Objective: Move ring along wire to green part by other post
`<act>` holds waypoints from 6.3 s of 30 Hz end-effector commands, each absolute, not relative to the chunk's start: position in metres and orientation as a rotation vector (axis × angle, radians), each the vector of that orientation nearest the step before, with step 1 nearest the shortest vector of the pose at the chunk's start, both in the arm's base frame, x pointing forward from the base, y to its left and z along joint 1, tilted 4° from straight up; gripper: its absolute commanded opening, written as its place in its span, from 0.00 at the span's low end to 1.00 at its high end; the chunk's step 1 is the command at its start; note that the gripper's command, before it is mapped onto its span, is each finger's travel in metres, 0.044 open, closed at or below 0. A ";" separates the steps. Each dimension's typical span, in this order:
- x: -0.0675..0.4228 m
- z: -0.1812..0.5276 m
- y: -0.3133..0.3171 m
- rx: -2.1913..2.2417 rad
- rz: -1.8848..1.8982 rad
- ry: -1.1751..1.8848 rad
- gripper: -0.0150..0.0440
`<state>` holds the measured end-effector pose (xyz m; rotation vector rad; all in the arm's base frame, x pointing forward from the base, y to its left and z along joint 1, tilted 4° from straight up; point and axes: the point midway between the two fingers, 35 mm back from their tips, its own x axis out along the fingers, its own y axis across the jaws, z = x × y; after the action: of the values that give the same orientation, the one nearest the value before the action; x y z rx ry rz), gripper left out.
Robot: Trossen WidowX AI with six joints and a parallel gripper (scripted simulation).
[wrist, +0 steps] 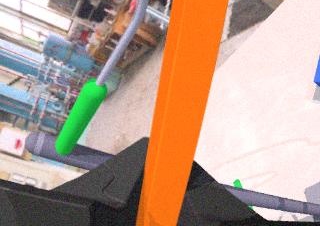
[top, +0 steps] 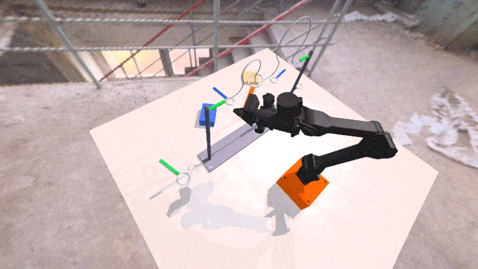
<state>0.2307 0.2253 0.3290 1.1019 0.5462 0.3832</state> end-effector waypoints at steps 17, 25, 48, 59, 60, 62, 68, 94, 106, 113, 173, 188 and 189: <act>0.224 0.402 0.235 1.553 0.519 0.559 0.00; 0.223 0.424 0.230 1.684 0.557 0.558 0.00; 0.223 0.444 0.222 1.698 0.561 0.558 0.00; 0.224 0.431 0.223 1.496 0.503 0.558 0.00; 0.224 0.429 0.223 1.474 0.497 0.558 0.00; 0.224 0.426 0.223 1.429 0.484 0.557 0.00; 0.225 0.415 0.223 1.289 0.443 0.554 0.00; 0.232 0.373 0.202 0.668 0.259 0.518 0.00; 0.236 0.360 0.184 0.382 0.173 0.490 0.00; 0.238 0.355 0.172 0.215 0.122 0.470 0.00; 0.261 0.389 0.083 -1.075 -0.231 0.158 0.00; 0.260 0.418 0.074 -1.439 -0.328 0.072 0.00; 0.260 0.420 0.073 -1.466 -0.336 0.065 0.00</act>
<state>0.2623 0.0766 0.4134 -1.4113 0.0844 -0.3141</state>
